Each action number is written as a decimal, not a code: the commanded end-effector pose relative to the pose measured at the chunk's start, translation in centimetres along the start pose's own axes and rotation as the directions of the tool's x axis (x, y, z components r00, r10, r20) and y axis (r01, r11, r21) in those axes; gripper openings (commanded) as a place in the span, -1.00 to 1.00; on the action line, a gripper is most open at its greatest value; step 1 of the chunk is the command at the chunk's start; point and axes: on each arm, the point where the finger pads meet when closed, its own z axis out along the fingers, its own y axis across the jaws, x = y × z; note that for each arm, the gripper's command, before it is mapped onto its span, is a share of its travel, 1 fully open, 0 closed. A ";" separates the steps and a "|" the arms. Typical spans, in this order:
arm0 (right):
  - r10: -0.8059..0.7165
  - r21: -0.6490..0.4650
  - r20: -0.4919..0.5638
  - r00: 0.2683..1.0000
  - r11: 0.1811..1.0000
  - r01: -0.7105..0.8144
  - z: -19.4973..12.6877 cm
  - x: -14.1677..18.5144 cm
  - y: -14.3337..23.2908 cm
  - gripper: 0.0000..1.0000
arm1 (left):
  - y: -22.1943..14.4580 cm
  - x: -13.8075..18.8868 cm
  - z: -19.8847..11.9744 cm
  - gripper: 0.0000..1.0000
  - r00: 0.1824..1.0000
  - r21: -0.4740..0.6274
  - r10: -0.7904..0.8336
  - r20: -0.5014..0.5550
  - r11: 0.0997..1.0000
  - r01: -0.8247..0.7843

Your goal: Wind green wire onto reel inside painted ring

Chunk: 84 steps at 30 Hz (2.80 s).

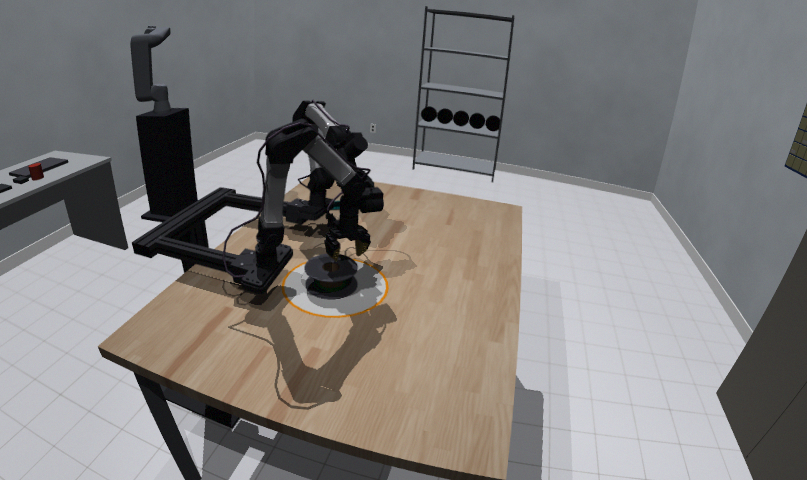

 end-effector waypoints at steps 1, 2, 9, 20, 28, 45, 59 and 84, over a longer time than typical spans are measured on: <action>0.003 0.042 0.003 1.000 0.999 -0.003 -1.2 -0.1 -0.9 0.62 | -0.6 -0.6 -0.3 -0.70 0.996 0.088 0.034 0.080 0.995 -0.041; 0.003 0.042 0.003 1.000 0.999 -0.003 -1.2 -0.1 -0.9 0.62 | -0.5 -0.6 -0.5 -0.70 0.995 0.095 0.044 0.087 0.994 -0.052; 0.003 0.042 0.003 1.000 0.999 -0.003 -1.2 -0.1 -0.9 0.62 | -0.4 -0.4 -0.6 -0.70 0.991 0.113 0.075 0.109 0.990 -0.087; 0.003 0.042 0.003 1.000 0.999 -0.003 -1.2 -0.1 -0.9 0.62 | -0.1 0.1 -0.2 -0.70 0.988 0.110 0.103 0.112 0.987 -0.115; 0.003 0.042 0.003 1.000 0.999 -0.003 -1.2 -0.1 -0.9 0.62 | 0.1 0.2 -0.1 -0.70 0.987 0.108 0.114 0.113 0.986 -0.126; 0.003 0.042 0.003 1.000 0.999 -0.003 -6.0 -0.1 -0.7 0.62 | 0.1 0.2 -0.1 -0.70 0.987 0.108 0.114 0.113 0.986 -0.126; 0.003 0.042 0.003 1.000 0.999 -0.003 -6.9 -0.2 -0.1 0.62 | 0.1 0.2 -0.1 -0.70 0.987 0.108 0.114 0.113 0.986 -0.126; -0.011 0.288 -0.063 0.998 0.957 0.029 -10.6 -0.8 4.3 0.62 | 0.1 0.2 -0.1 -0.70 0.987 0.108 0.114 0.113 0.986 -0.126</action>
